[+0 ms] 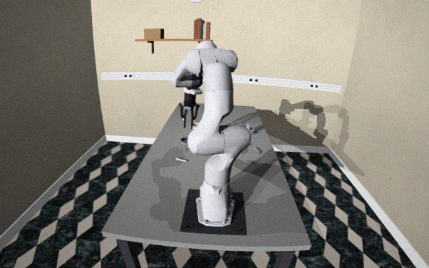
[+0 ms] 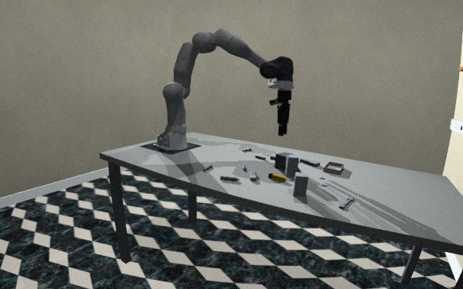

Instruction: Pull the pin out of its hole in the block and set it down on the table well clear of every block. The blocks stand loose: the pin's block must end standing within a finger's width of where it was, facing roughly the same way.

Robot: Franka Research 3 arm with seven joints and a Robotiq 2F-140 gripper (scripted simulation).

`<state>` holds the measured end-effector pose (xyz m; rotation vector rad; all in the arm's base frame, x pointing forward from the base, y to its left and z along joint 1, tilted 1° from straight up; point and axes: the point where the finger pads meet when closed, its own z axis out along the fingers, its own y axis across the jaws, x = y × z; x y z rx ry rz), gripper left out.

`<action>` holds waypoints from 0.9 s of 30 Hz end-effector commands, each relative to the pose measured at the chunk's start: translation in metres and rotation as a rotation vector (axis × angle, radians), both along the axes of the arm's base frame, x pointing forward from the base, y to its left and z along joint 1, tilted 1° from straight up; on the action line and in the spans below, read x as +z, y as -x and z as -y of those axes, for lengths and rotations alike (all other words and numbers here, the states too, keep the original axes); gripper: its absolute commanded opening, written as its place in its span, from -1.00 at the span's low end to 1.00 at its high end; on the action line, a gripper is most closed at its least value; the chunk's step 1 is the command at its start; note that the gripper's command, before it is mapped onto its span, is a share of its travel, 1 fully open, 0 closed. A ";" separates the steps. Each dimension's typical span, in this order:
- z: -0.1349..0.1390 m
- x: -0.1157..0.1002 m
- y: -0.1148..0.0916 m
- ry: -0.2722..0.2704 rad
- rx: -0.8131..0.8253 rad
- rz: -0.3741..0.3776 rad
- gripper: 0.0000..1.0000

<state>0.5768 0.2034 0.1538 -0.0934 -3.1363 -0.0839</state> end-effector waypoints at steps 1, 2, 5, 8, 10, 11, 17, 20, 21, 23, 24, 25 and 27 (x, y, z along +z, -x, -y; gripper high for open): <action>0.003 -0.004 0.001 0.000 -0.009 -0.011 -0.31; 0.004 -0.005 0.001 0.000 -0.010 -0.014 -0.31; 0.004 -0.006 0.002 0.001 -0.011 -0.016 -0.31; 0.006 -0.010 0.003 0.002 -0.014 -0.025 -0.31; 0.008 -0.012 0.004 0.003 -0.016 -0.030 -0.31; 0.008 -0.013 0.004 0.004 -0.017 -0.033 -0.31; 0.013 -0.021 0.007 0.006 -0.024 -0.052 -0.31; 0.014 -0.024 0.008 0.007 -0.026 -0.058 -0.31; 0.014 -0.024 0.008 0.007 -0.026 -0.058 -0.31; 0.016 -0.027 0.009 0.008 -0.028 -0.065 -0.31; 0.016 -0.028 0.010 0.009 -0.029 -0.068 -0.31; 0.017 -0.030 0.010 0.009 -0.030 -0.072 -0.31; 0.019 -0.033 0.011 0.010 -0.033 -0.079 -0.31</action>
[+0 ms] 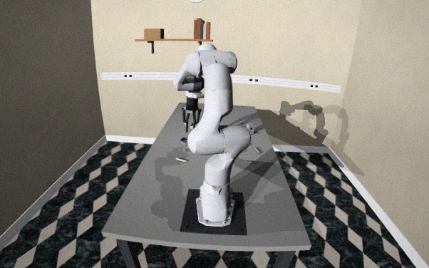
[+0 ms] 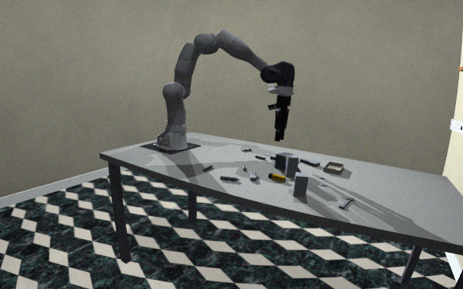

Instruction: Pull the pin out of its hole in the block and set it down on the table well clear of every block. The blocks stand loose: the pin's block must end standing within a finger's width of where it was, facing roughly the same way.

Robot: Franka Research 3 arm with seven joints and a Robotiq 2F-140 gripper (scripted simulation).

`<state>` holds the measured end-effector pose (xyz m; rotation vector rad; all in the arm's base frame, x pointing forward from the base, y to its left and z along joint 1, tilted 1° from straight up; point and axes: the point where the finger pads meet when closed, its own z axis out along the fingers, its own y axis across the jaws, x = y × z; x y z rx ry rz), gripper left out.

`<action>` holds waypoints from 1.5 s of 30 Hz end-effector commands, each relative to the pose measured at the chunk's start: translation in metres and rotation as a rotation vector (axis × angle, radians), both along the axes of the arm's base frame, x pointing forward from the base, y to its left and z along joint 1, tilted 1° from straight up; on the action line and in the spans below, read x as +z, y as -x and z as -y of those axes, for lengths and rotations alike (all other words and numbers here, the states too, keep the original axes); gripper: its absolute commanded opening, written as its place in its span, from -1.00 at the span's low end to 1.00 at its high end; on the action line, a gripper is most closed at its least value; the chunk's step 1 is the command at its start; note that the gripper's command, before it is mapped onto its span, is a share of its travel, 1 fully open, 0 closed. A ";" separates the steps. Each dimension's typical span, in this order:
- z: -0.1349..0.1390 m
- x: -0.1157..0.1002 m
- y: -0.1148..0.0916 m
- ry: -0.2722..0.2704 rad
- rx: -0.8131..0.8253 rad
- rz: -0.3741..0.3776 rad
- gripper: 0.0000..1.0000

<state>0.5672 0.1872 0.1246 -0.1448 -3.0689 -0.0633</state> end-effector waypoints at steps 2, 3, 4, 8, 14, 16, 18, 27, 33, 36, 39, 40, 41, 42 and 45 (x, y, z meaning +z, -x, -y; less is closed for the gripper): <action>0.004 -0.006 0.003 0.000 -0.002 -0.019 -0.31; 0.004 -0.008 0.004 0.000 -0.003 -0.022 -0.31; 0.005 -0.009 0.004 0.001 -0.004 -0.026 -0.31; 0.008 -0.015 0.007 0.002 -0.008 -0.040 -0.31; 0.011 -0.021 0.010 0.003 -0.012 -0.055 -0.31; 0.012 -0.024 0.011 0.004 -0.014 -0.062 -0.31; 0.013 -0.027 0.012 0.004 -0.015 -0.070 -0.31; 0.018 -0.038 0.019 0.005 -0.021 -0.099 -0.31; 0.020 -0.045 0.022 0.005 -0.024 -0.117 -0.31; 0.022 -0.049 0.025 0.005 -0.026 -0.128 -0.31; 0.023 -0.053 0.027 0.005 -0.027 -0.138 -0.31; 0.023 -0.054 0.028 0.004 -0.027 -0.142 -0.31; 0.023 -0.055 0.029 0.004 -0.027 -0.145 -0.31; 0.024 -0.056 0.029 0.004 -0.027 -0.149 -0.31; 0.024 -0.057 0.030 0.004 -0.028 -0.152 -0.31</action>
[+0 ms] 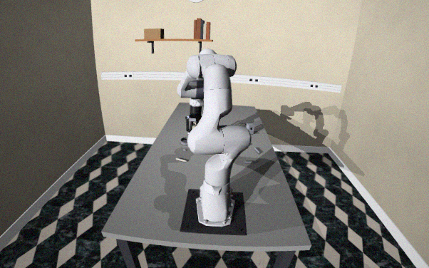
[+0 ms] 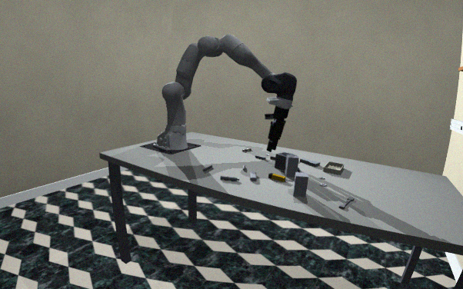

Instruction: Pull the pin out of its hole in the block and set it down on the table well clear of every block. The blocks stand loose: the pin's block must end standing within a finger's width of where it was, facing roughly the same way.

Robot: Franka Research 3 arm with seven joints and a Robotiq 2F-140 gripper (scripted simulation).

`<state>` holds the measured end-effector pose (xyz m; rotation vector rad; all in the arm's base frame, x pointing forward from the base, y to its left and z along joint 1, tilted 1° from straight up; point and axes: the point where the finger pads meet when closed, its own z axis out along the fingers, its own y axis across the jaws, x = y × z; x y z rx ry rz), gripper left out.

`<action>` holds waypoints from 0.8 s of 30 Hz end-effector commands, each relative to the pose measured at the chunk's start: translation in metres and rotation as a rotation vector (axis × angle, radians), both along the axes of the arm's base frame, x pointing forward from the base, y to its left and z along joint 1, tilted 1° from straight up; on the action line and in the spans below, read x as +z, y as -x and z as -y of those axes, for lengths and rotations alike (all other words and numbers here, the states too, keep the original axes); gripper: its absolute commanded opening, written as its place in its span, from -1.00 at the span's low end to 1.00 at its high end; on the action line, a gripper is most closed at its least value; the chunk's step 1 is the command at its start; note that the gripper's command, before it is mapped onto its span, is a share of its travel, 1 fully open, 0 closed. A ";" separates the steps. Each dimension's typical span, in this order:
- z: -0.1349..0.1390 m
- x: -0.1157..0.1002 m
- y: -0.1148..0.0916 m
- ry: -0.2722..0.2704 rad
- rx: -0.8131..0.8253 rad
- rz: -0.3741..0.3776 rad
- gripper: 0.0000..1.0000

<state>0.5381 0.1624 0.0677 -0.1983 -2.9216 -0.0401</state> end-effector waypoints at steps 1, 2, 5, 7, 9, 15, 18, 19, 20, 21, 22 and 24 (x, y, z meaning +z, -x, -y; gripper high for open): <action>-0.001 -0.002 0.002 -0.006 0.009 -0.009 -0.31; 0.000 -0.003 0.003 -0.006 0.009 -0.012 -0.31; 0.000 -0.006 0.005 -0.007 0.009 -0.022 -0.31; 0.001 -0.008 0.006 -0.008 0.009 -0.028 -0.31; 0.001 -0.010 0.008 -0.009 0.009 -0.033 -0.31; 0.001 -0.014 0.012 -0.012 0.010 -0.049 -0.31; 0.001 -0.015 0.012 -0.012 0.011 -0.052 -0.31; 0.001 -0.016 0.013 -0.013 0.011 -0.054 -0.31; 0.001 -0.016 0.014 -0.013 0.012 -0.057 -0.31; 0.001 -0.017 0.014 -0.014 0.012 -0.059 -0.31; 0.001 -0.018 0.015 -0.014 0.012 -0.061 -0.31; 0.001 -0.019 0.016 -0.016 0.013 -0.065 -0.31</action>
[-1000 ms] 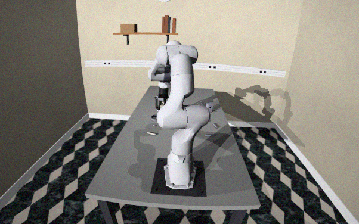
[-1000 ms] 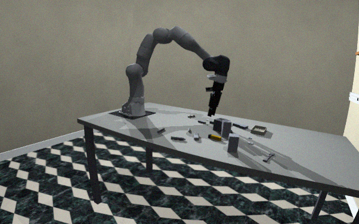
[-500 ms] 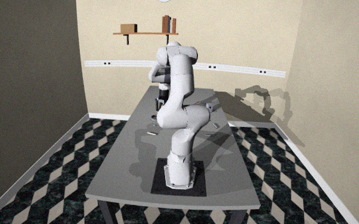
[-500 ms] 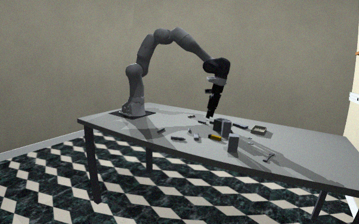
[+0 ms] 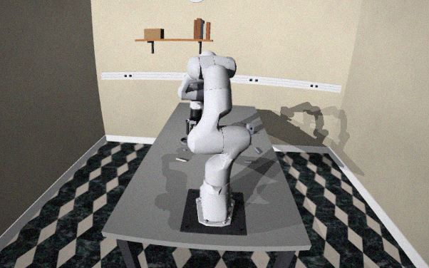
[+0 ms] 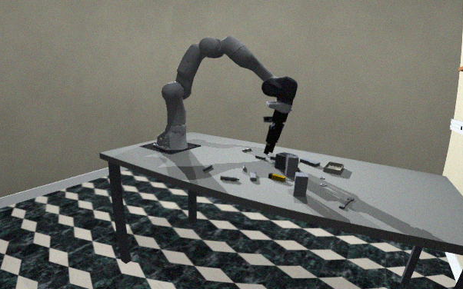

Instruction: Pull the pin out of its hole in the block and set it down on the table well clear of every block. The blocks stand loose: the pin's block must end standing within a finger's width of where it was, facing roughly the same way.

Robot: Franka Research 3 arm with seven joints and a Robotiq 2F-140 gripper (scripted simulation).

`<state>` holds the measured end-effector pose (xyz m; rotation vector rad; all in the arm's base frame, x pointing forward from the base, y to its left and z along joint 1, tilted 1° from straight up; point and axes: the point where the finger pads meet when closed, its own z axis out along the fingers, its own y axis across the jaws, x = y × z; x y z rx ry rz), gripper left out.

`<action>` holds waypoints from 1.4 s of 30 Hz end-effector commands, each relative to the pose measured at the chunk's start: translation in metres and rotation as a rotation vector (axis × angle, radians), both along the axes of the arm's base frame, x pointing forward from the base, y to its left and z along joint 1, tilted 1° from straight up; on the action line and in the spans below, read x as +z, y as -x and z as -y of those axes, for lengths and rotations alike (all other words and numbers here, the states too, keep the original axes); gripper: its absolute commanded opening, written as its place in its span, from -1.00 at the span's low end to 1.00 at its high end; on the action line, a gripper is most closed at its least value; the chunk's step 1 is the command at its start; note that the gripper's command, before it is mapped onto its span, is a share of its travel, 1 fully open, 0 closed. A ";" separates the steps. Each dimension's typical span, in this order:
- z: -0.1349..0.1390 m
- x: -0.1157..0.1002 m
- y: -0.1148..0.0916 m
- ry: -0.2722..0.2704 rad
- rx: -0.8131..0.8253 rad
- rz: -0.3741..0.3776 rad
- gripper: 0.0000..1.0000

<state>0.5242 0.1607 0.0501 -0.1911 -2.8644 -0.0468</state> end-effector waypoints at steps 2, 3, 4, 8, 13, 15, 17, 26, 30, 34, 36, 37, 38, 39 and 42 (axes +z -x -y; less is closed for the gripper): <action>-0.001 -0.002 0.003 -0.008 0.012 -0.012 -0.31; -0.001 -0.003 0.004 -0.009 0.012 -0.014 -0.31; -0.001 -0.003 0.004 -0.009 0.013 -0.016 -0.31; -0.002 -0.005 0.006 -0.012 0.016 -0.023 -0.31; -0.003 -0.006 0.007 -0.015 0.018 -0.027 -0.31; -0.003 -0.006 0.008 -0.016 0.020 -0.029 -0.31; -0.004 -0.006 0.008 -0.018 0.022 -0.032 -0.31; -0.007 -0.006 0.010 -0.024 0.030 -0.038 -0.31; -0.008 -0.006 0.011 -0.026 0.033 -0.039 -0.31; -0.009 -0.005 0.011 -0.029 0.037 -0.039 -0.31; -0.010 -0.005 0.011 -0.031 0.040 -0.039 -0.31; -0.010 -0.004 0.011 -0.031 0.041 -0.039 -0.31; -0.011 -0.004 0.011 -0.032 0.042 -0.039 -0.31; -0.011 -0.004 0.011 -0.033 0.043 -0.039 -0.31; -0.012 -0.003 0.011 -0.035 0.047 -0.038 -0.31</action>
